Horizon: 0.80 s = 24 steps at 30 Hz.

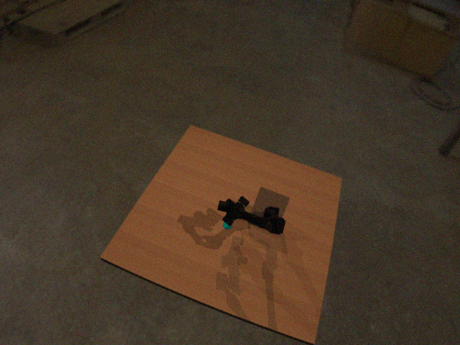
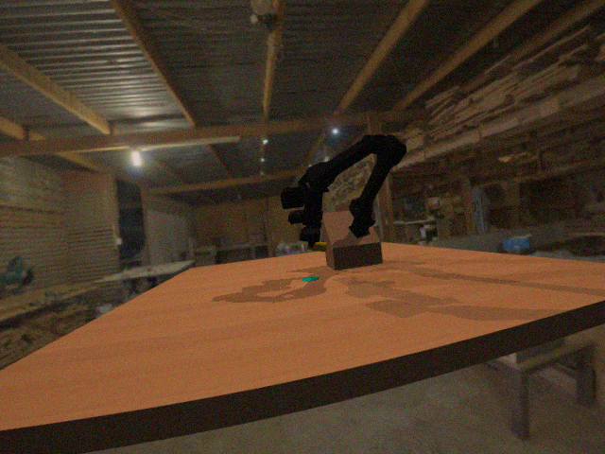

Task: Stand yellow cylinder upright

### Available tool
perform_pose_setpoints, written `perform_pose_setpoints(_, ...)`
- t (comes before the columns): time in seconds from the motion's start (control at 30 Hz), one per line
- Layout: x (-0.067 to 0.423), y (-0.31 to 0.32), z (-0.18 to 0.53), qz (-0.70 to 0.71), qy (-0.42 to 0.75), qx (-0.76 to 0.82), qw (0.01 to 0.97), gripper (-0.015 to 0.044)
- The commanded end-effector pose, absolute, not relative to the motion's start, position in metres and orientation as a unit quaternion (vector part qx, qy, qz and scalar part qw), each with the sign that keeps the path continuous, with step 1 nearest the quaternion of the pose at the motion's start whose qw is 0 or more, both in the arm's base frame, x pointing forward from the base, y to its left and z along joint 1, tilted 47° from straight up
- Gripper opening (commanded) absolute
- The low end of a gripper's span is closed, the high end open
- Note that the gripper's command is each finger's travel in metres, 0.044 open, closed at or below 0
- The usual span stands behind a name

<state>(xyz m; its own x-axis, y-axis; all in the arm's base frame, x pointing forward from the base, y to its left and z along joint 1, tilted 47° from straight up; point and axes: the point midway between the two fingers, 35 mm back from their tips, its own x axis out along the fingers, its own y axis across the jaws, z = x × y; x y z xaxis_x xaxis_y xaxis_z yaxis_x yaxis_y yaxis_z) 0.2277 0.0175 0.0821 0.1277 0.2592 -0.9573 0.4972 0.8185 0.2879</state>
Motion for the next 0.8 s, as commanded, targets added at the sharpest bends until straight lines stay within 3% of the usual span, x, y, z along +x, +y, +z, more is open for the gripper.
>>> perform_pose_setpoints(0.0,0.2259,0.0173,0.0799,-0.096,0.650,0.282,0.699,0.0105)
perform_pose_setpoints(0.77,0.2261,0.0167,0.0749,-0.142,0.616,0.250,0.733,0.0105)
